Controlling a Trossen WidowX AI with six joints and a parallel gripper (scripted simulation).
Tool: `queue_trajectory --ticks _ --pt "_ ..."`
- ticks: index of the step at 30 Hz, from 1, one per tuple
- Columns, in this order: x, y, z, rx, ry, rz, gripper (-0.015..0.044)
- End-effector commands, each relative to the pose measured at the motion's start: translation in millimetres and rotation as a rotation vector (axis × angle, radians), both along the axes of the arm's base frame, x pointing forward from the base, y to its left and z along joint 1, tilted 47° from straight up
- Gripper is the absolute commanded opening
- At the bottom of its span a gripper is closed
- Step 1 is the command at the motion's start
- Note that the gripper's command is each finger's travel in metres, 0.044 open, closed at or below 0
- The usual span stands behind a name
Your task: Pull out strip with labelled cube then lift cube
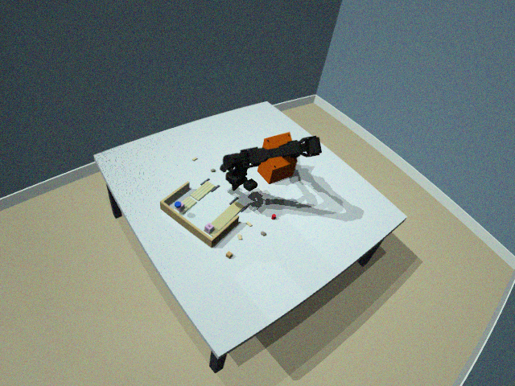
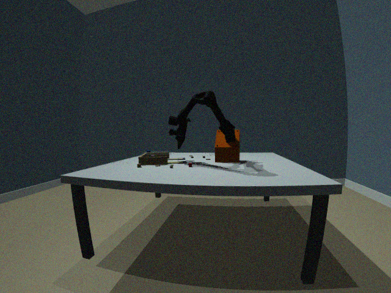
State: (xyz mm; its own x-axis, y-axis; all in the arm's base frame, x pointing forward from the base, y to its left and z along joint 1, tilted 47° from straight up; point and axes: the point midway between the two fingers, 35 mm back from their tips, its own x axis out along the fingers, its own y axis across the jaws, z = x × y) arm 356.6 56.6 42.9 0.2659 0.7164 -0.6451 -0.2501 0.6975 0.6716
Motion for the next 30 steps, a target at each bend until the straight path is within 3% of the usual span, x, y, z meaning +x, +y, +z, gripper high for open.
queue_trajectory --ticks 1,30 --pt "0.7 31.5 8.7 -0.030 0.071 0.211 0.0000" --pt "3.6 58.6 -13.5 -0.032 0.071 0.211 0.0000"
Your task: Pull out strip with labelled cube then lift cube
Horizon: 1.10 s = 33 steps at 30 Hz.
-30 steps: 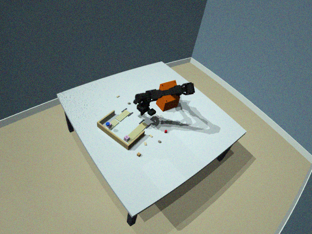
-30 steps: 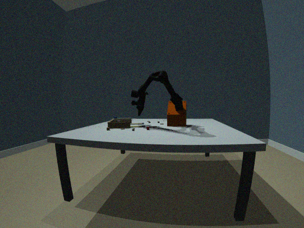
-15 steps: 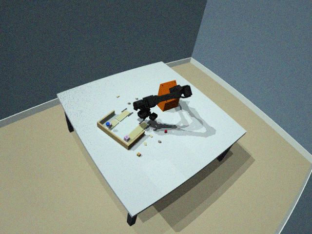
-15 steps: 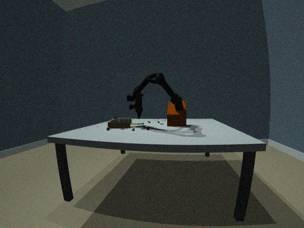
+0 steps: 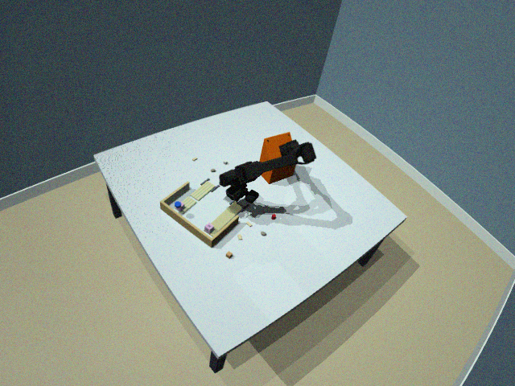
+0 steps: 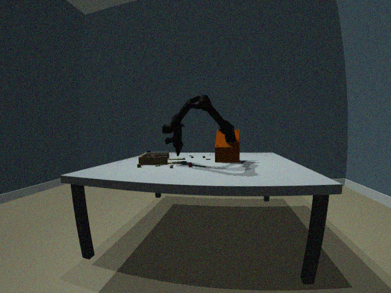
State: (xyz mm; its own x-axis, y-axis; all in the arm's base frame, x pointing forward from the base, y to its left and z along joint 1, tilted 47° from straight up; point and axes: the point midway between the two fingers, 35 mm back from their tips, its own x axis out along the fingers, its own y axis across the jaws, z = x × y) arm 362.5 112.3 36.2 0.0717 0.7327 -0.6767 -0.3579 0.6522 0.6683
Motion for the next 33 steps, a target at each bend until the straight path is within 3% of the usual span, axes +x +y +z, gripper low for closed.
queue_trajectory --ticks 1,33 --pt "-2.2 4.3 -7.9 -0.003 0.014 -0.004 0.0000" --pt "-2.9 30.9 -28.3 0.002 0.015 -0.004 0.0000"
